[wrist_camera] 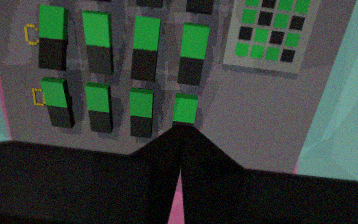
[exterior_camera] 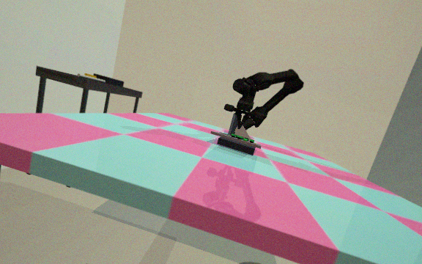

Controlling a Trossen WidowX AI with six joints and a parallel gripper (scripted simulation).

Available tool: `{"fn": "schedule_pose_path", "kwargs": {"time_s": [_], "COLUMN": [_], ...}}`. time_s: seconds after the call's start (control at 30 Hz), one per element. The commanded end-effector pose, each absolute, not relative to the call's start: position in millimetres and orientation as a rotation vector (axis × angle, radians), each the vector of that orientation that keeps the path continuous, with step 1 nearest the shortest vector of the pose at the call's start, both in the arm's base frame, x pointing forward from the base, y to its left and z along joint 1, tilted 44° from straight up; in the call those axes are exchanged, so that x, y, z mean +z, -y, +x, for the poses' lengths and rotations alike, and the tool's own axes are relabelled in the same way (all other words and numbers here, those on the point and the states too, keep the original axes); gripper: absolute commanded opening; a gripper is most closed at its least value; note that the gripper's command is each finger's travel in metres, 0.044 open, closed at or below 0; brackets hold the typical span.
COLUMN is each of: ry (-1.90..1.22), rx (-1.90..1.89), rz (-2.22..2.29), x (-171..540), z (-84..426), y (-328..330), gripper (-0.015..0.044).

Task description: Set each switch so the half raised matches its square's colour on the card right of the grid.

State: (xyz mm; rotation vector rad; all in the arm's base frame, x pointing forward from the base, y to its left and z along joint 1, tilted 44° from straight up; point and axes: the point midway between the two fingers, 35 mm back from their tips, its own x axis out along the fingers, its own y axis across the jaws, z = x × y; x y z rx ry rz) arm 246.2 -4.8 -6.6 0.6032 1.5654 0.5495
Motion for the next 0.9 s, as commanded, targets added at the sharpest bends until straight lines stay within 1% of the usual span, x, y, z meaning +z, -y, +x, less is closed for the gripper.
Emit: {"fn": "schedule_pose_path", "kwargs": {"time_s": [0.0, 0.87], "ry": [-1.568, -1.567], "rx": [0.549, 0.550], "rz": [0.613, 0.614], "x": [-10.7, -28.4], "z": [246.3, 245.5], "y": [1.7, -14.7], "gripper": [0.0000, 0.0000]}}
